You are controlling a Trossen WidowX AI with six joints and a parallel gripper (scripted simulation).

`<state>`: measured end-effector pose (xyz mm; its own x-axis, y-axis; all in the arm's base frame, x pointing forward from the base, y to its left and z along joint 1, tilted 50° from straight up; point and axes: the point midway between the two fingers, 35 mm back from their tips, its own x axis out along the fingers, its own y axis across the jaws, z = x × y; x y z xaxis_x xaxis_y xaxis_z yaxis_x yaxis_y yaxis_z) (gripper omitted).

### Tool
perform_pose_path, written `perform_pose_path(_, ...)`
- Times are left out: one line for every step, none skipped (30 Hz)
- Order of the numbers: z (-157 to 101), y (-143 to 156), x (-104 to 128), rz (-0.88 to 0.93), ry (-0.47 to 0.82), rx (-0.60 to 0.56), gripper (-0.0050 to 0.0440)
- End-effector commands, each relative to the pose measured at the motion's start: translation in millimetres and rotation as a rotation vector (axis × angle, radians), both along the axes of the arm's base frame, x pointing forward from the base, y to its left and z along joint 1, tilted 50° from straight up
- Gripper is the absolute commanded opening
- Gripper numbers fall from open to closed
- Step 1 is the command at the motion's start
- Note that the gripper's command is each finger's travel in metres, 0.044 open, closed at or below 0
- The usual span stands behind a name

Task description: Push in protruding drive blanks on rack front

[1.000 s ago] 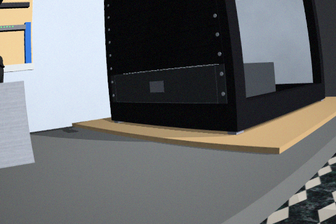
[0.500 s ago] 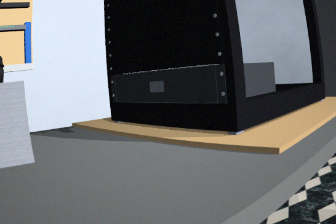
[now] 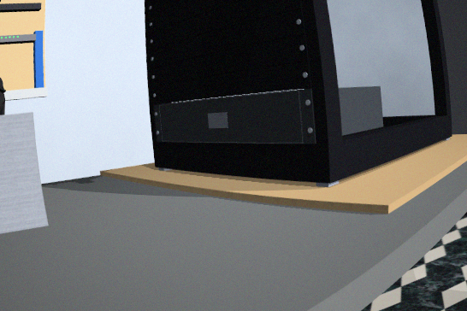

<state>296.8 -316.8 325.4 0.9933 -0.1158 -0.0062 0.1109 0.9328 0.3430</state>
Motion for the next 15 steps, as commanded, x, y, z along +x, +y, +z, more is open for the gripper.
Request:
perform_pose_path(2.3,-0.3,-5.6,-0.003,0.028,-0.172,-0.005)
perform_pose_path(2.4,-0.1,-6.3,-0.003,0.031,-0.203,-0.005)
perform_pose_path(2.4,0.0,-7.0,-0.002,0.035,-0.234,-0.005)
perform_pose_path(2.4,0.2,-7.7,-0.002,0.038,-0.265,-0.005)
perform_pose_path(2.4,0.2,-7.7,-0.002,0.038,-0.265,-0.005)
perform_pose_path(2.4,0.2,-7.7,-0.002,0.038,-0.265,-0.005)
perform_pose_path(2.4,0.3,-8.5,-0.002,0.042,-0.296,-0.005)
perform_pose_path(2.4,0.5,-9.2,-0.001,0.046,-0.327,-0.005)
perform_pose_path(2.4,0.6,-9.9,-0.001,0.049,-0.357,-0.005)
perform_pose_path(2.4,0.8,-10.6,-0.001,0.052,-0.387,-0.005)
perform_pose_path(2.4,0.9,-11.2,-0.001,0.056,-0.416,-0.005)
perform_pose_path(2.4,1.1,-11.9,0.0,0.059,-0.444,-0.005)
perform_pose_path(2.4,1.2,-12.5,0.0,0.062,-0.472,-0.005)
perform_pose_path(2.4,1.4,-13.1,0.0,0.065,-0.5,-0.005)
perform_pose_path(2.4,1.5,-13.8,0.0,0.068,-0.526,-0.005)
